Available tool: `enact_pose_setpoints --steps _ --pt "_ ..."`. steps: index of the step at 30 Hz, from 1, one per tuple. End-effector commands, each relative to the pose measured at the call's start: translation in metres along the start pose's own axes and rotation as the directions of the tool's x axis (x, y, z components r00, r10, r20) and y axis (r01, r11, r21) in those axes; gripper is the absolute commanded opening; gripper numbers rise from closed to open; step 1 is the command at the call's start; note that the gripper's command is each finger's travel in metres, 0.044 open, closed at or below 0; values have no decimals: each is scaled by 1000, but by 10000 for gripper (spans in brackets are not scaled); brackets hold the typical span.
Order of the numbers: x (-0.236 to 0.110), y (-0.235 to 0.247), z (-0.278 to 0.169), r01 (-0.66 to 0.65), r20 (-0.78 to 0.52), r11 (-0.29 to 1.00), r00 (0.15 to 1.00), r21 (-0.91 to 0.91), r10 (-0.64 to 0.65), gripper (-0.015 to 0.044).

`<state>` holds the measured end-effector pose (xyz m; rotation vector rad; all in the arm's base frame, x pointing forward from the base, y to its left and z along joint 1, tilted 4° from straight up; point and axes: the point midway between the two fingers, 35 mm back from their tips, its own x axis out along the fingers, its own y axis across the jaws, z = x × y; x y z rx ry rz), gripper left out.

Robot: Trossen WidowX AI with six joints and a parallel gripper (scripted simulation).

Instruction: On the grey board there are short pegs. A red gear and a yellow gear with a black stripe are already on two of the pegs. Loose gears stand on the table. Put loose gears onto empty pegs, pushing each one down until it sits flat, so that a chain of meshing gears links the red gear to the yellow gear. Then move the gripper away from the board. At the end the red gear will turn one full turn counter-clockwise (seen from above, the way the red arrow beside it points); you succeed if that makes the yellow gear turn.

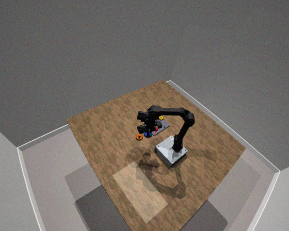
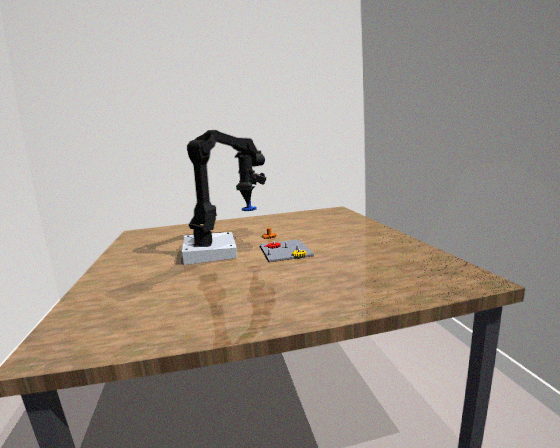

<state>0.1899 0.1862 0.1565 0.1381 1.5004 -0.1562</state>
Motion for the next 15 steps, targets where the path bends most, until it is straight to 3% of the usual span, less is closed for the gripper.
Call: enact_pose_setpoints --steps 1,15 --pt "-8 -1 0 -3 8 1000 1000 6 3 0" --pt "1 -10 24 -3 9 1000 1000 6 3 0"
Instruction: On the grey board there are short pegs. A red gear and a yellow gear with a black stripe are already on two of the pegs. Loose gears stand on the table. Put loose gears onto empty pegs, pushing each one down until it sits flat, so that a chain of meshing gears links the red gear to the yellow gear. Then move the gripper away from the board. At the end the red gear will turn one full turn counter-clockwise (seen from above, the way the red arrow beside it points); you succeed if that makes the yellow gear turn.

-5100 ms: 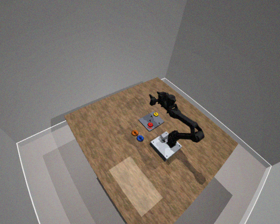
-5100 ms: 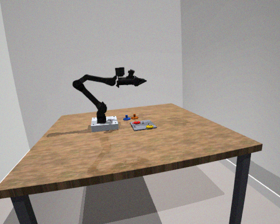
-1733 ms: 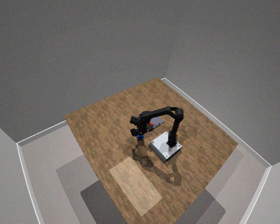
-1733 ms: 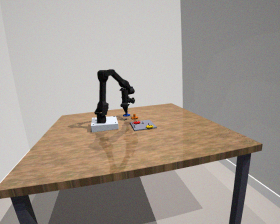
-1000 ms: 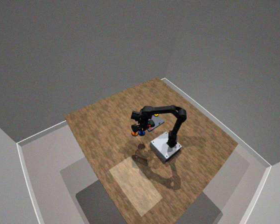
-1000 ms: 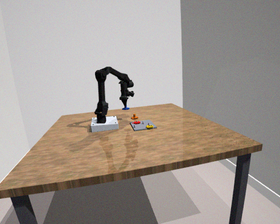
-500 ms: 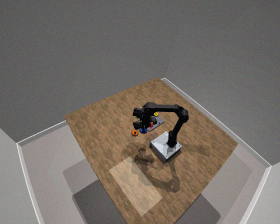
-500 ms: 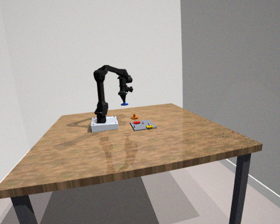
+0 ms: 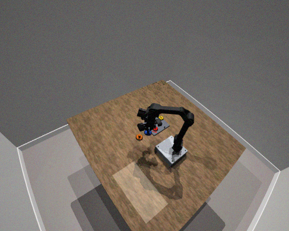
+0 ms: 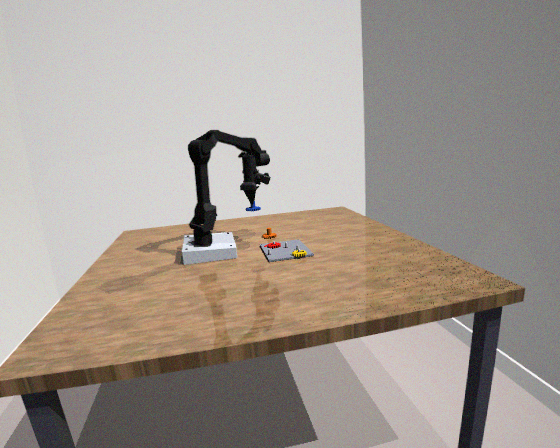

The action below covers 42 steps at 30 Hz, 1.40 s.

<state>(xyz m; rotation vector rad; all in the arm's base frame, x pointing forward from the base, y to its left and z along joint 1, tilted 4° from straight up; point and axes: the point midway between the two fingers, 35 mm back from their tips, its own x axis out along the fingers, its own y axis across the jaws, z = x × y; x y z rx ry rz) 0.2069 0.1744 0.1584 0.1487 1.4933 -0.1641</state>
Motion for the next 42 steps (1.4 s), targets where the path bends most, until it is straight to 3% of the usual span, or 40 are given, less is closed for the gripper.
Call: enact_pose_setpoints --steps 1,42 --pt "2 -2 7 -1 2 1000 1000 -6 1 0" --pt "32 -49 79 -2 14 1000 1000 9 2 0"
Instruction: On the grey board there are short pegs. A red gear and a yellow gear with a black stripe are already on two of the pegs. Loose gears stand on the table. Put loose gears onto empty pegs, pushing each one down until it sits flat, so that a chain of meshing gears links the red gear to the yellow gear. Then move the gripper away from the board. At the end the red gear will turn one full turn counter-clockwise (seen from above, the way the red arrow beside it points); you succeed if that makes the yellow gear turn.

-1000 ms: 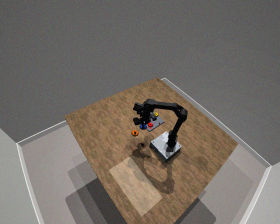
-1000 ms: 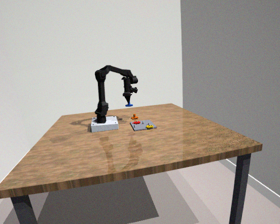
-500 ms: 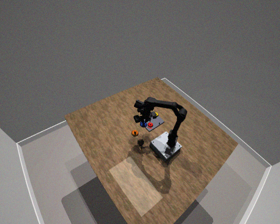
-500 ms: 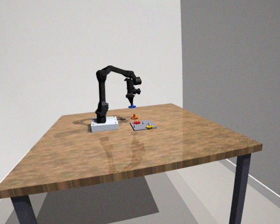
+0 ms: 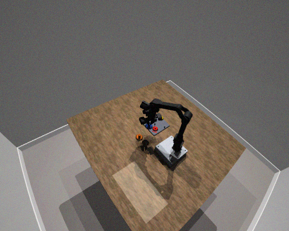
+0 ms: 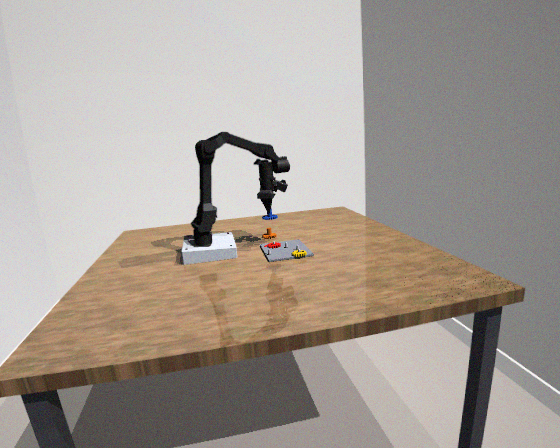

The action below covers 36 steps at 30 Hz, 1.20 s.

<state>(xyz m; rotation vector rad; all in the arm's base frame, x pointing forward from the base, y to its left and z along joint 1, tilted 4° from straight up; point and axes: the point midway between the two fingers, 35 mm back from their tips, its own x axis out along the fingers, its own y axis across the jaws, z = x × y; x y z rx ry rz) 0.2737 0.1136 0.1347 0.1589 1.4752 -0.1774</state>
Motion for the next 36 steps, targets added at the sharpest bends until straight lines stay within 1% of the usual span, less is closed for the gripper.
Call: enact_pose_setpoints --steps 1,36 --pt "3 -4 4 -3 -5 1000 1000 -6 3 0" --pt "31 -66 52 8 -3 1000 1000 -12 -8 0"
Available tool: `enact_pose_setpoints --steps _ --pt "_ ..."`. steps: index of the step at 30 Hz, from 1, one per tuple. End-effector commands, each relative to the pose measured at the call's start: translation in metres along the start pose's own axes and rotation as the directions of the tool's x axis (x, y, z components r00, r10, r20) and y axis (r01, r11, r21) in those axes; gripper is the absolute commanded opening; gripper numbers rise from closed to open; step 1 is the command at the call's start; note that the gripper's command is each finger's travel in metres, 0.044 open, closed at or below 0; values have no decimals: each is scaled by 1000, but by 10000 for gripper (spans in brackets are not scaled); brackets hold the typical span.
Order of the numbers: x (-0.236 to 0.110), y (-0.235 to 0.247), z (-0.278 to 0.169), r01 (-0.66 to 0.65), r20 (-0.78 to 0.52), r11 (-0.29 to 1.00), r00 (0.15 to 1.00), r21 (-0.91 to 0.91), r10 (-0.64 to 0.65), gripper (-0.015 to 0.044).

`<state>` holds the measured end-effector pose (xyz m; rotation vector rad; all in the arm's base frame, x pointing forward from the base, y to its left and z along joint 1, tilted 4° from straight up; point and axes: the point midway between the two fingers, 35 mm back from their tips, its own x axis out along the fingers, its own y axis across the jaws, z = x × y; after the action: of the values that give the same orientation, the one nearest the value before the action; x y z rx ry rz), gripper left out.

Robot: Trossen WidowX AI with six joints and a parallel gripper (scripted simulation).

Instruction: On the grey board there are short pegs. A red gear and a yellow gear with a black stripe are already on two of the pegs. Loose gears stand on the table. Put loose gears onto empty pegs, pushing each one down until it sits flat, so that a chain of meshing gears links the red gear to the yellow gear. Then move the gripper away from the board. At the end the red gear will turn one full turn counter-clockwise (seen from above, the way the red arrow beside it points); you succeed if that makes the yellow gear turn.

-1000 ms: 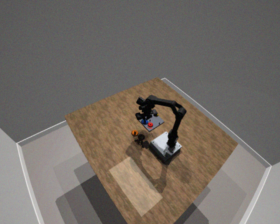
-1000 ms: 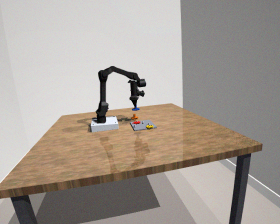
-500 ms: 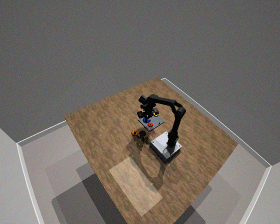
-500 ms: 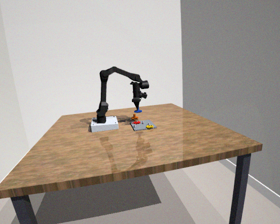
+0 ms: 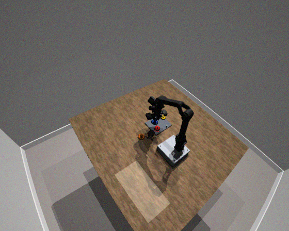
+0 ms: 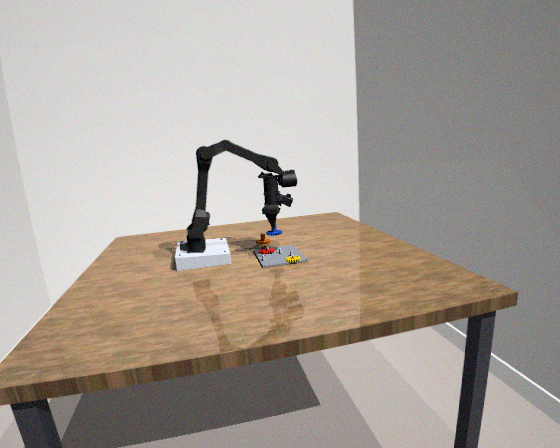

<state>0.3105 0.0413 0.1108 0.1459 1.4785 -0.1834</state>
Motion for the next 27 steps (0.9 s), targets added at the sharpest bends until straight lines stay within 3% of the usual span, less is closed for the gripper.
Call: enact_pose_setpoints --steps 1,27 --pt "3 -6 4 -4 -1 1000 1000 -7 4 0" --pt "17 -47 23 4 5 1000 1000 -17 -4 0"
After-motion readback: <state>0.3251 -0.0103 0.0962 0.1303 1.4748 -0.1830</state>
